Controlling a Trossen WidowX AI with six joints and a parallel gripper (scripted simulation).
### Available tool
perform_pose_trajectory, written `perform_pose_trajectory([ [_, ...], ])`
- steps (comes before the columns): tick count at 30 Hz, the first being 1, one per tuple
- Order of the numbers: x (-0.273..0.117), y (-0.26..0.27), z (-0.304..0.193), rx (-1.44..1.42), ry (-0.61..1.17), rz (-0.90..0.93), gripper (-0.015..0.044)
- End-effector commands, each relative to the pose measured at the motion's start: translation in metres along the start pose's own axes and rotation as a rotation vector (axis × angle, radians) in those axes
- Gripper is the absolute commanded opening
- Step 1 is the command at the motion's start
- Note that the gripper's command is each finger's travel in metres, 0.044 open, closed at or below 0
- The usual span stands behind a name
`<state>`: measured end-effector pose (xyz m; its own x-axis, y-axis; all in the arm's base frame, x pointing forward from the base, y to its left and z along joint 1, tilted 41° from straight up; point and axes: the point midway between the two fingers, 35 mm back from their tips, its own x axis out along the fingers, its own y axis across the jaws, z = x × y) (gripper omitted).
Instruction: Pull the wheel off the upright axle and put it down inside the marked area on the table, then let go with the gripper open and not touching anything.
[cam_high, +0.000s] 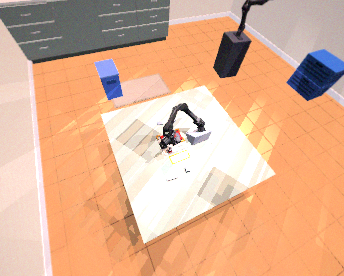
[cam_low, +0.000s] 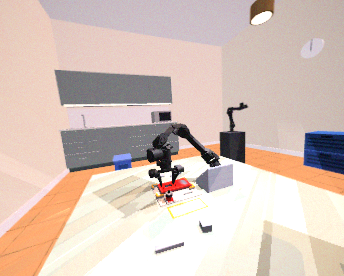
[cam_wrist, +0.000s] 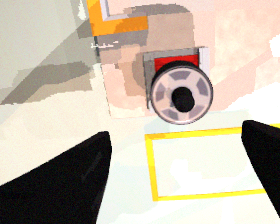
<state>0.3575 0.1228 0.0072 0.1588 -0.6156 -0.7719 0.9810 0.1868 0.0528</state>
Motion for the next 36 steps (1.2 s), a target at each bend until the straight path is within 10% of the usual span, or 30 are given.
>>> perform_pose_trajectory([
  [1, 0.027, -0.004, 0.002, -0.008, -0.011, -0.016, 0.0300],
  [8, 0.054, -0.007, 0.005, -0.008, -0.014, -0.017, 0.0300],
  [22, 0.053, -0.008, 0.006, -0.002, -0.012, -0.029, 0.0168],
  [28, 0.051, -0.008, 0.006, -0.002, -0.012, -0.028, 0.0010],
  [36, 0.049, -0.007, 0.005, -0.003, -0.012, -0.028, 0.0000],
])
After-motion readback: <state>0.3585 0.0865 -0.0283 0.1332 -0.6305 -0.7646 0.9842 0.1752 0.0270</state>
